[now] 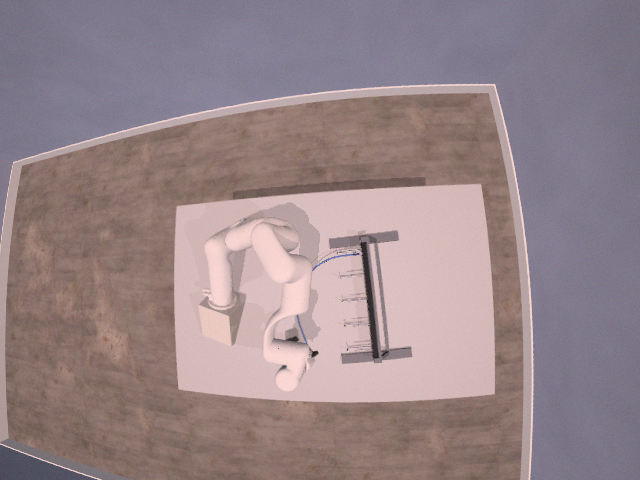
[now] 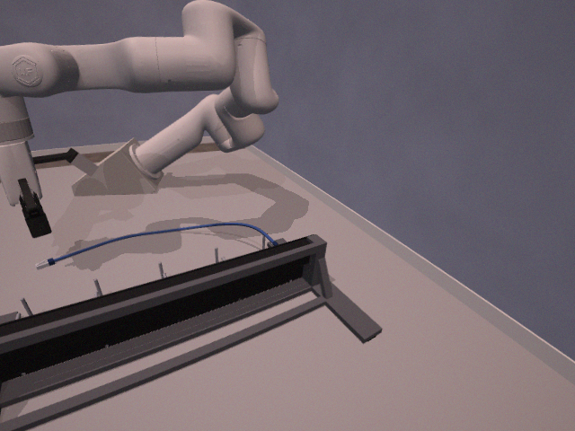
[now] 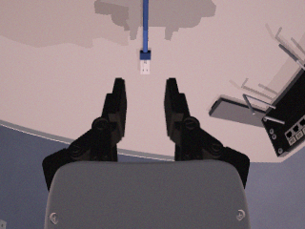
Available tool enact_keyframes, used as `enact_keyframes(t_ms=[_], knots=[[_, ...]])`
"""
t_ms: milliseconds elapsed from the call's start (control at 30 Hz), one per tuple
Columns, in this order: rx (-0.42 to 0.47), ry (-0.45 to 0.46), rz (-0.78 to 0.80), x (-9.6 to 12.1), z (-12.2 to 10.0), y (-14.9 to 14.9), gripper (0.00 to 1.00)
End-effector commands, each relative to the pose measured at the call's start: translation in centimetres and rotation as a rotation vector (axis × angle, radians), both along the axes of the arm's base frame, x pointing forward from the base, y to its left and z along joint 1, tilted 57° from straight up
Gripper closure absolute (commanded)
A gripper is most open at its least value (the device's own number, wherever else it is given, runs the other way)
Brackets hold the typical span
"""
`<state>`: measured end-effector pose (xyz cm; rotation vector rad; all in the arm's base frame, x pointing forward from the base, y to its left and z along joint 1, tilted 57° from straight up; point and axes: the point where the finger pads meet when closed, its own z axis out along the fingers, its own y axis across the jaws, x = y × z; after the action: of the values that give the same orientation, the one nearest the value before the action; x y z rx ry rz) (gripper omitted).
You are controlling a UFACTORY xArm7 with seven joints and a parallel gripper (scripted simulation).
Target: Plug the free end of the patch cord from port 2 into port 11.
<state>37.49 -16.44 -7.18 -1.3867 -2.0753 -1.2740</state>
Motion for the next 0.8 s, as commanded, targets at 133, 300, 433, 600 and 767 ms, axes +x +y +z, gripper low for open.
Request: enact_keyframes(t_ms=[133,300,433,600,767], knots=[[-0.004,-0.001,-0.003,0.1,-0.3,0.3,0.62],[-0.004,-0.001,-0.003,0.3,-0.7,0.9,0.62],[-0.004,-0.001,-0.003,0.3,-0.9,1.2,0.62],[-0.004,-0.001,-0.003,0.5,-1.4,2.0,0.62],[-0.004,-0.001,-0.003,0.7,-2.0,2.8,0.62]])
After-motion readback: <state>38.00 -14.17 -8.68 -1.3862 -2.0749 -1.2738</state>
